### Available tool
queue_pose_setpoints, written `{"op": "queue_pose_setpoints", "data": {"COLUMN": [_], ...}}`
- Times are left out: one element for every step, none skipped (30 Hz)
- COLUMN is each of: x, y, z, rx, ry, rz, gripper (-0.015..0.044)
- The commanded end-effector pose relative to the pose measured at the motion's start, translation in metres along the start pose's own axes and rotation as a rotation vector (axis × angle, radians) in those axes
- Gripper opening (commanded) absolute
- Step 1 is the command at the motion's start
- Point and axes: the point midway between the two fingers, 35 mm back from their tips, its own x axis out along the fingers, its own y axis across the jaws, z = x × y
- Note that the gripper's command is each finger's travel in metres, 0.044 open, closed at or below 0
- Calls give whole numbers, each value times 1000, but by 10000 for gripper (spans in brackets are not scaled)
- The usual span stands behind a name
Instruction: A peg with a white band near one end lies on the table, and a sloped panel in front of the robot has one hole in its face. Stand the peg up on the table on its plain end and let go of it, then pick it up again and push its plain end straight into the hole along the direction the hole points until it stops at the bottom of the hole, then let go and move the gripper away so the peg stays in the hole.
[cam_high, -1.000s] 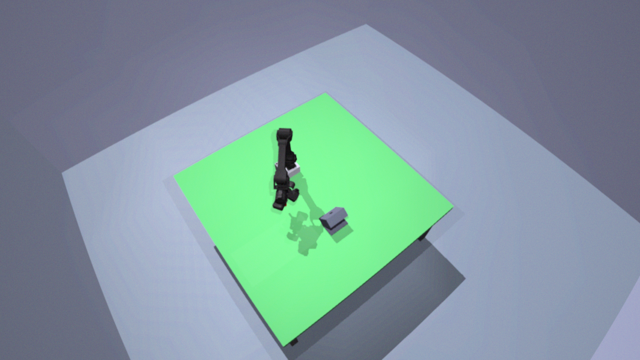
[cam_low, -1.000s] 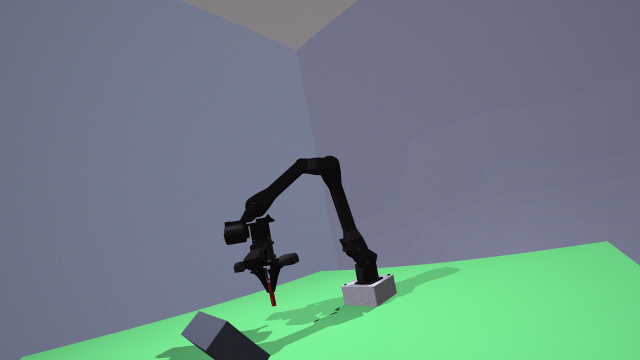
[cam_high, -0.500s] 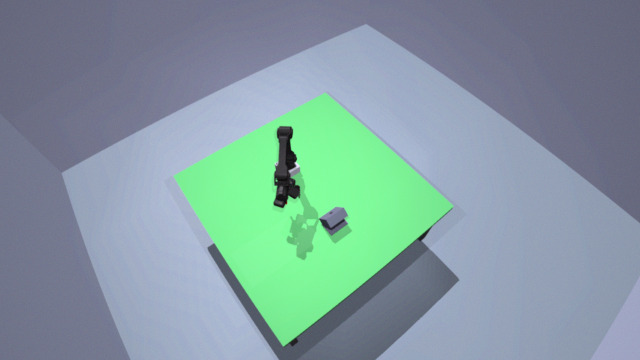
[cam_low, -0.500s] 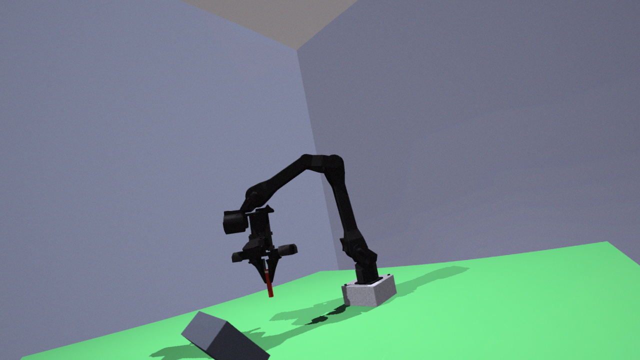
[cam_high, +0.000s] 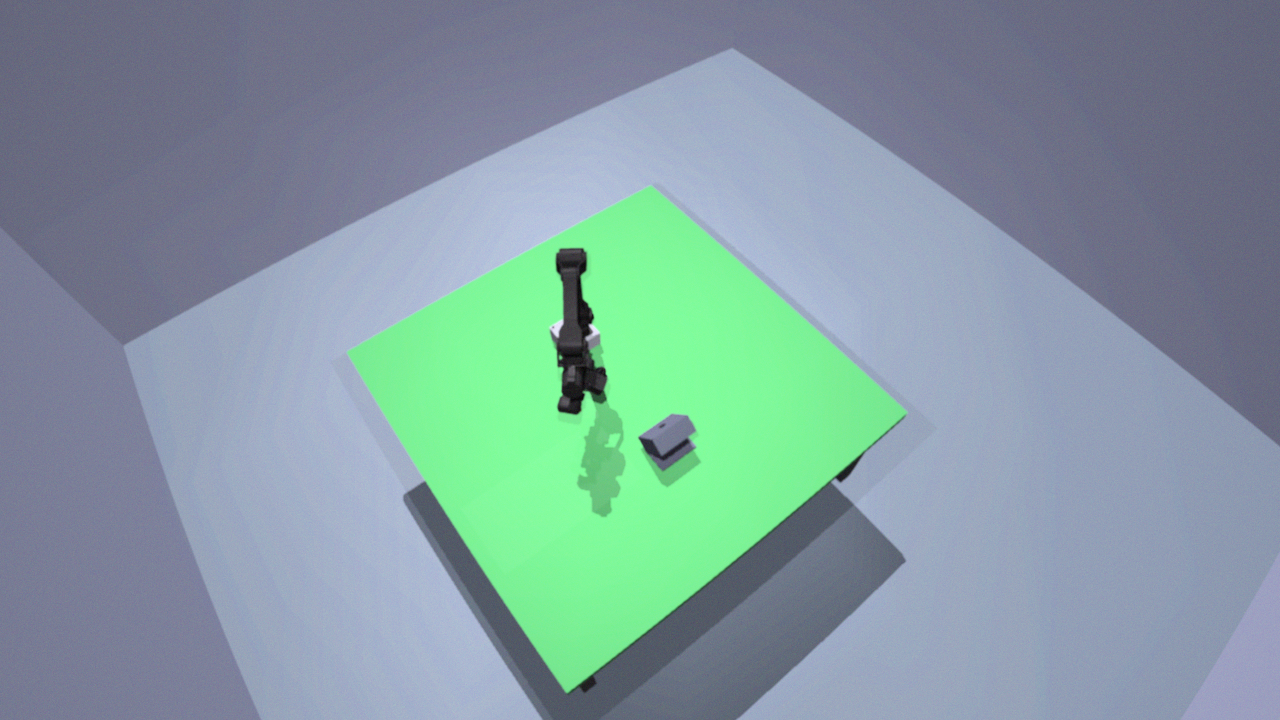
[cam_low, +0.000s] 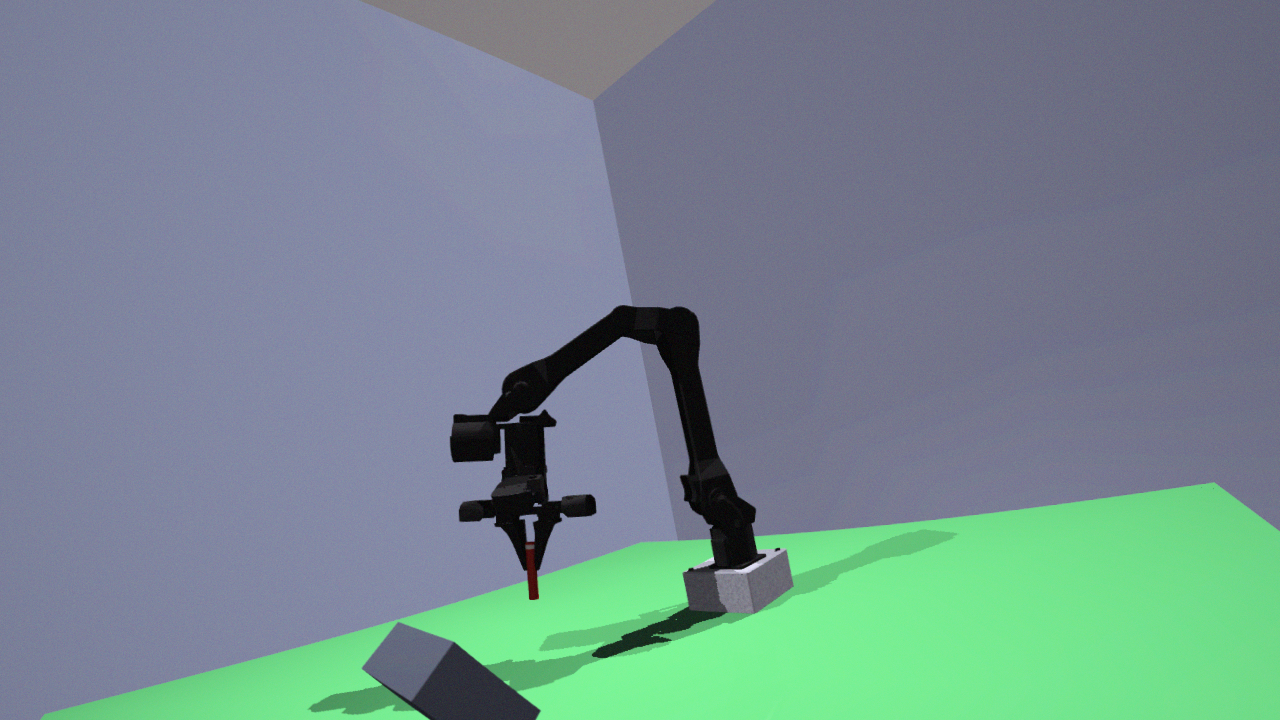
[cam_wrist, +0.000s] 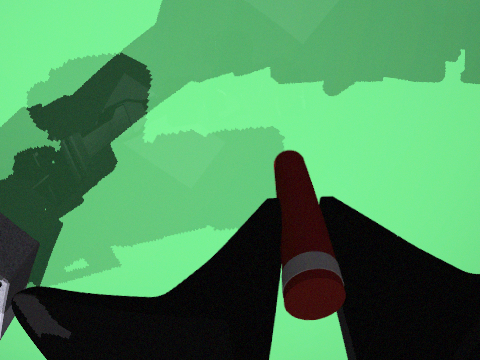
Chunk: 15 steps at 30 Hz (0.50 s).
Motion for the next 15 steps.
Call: {"op": "queue_pose_setpoints", "data": {"x": [-2,-2,-2,-2,-2,-2,-2,-2,-2,-1,-1,-1,-1,-1,-1], "y": [0,0,1,1,1,1,1,1,1,1,2,2,2,2,2], "z": [6,7,9,10,12,13,15,16,17,19,20,22,23,25,26], "rx": [-38,-47,-56,-65,-74,-83,-92,-101,-110,-119,-128,-137,-146,-155,-164], "ry": [-16,-18,-21,-23,-26,-28,-31,-34,-36,-39,-41,-44,-47,-49,-52], "rz": [-31,-37,-44,-50,-56,-62,-68,-74,-80,-86,-92,-98,-104,-110,-117], "gripper": [0,0,0,0,0,0,0,0,0,0,0,0,0,0,0]}}
